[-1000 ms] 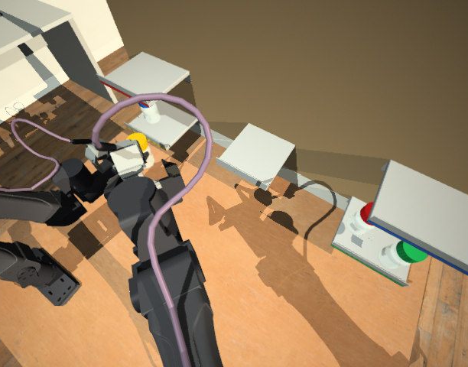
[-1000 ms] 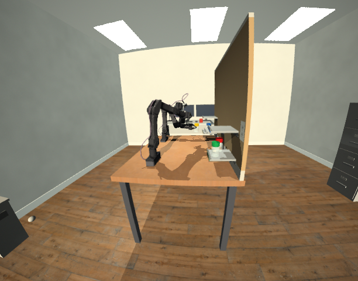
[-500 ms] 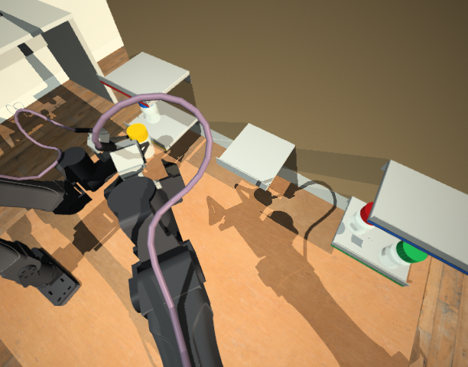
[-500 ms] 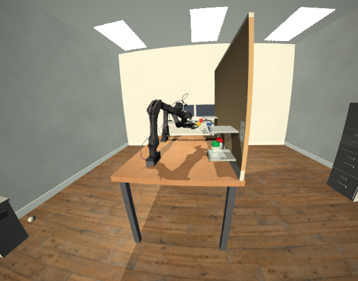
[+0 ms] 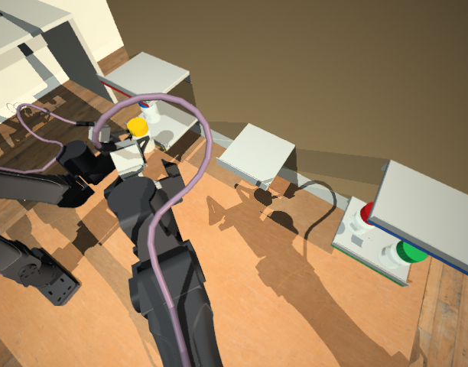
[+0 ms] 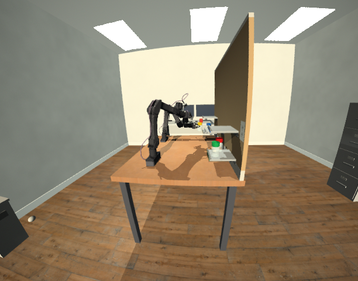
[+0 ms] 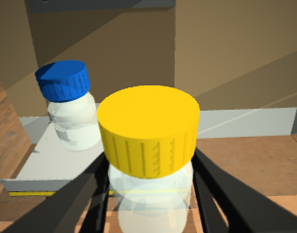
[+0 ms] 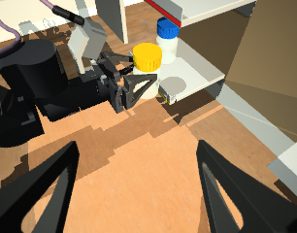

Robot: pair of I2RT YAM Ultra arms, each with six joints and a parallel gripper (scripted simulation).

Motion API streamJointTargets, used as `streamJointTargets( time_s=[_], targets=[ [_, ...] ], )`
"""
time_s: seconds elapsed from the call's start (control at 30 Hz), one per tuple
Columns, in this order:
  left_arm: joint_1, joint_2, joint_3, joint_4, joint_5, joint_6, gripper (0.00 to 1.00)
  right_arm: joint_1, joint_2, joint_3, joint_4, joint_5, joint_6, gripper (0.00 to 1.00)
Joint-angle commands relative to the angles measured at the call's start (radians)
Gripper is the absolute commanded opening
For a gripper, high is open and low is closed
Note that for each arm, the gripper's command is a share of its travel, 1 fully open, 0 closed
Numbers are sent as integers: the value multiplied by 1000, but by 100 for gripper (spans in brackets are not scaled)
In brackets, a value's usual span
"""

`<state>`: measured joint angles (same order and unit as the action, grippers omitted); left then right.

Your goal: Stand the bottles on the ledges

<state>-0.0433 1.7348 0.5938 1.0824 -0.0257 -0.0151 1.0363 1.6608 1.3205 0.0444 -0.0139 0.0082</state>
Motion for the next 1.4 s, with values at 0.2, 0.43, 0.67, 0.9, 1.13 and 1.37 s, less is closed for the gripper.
streamJointTargets(
  time_s=[0.2, 0.43, 0.67, 0.9, 1.13, 1.37],
  targets=[
    [11, -10, 38, 34, 10, 1, 51, 1, -6, 34, 21, 0, -1, 89],
    [12, -67, 79, -66, 19, 1, 51, 1, -6, 34, 21, 0, -1, 89],
    [13, -24, 106, -35, 20, 1, 51, 1, -6, 34, 21, 0, -1, 89],
    [14, 36, 172, -28, 22, 2, 51, 1, -6, 34, 21, 0, -1, 89],
    [16, 148, 307, -45, 23, 3, 51, 1, -6, 34, 21, 0, -1, 89],
    [17, 197, 374, -51, 24, 3, 51, 1, -6, 34, 21, 0, -1, 89]
  ],
)
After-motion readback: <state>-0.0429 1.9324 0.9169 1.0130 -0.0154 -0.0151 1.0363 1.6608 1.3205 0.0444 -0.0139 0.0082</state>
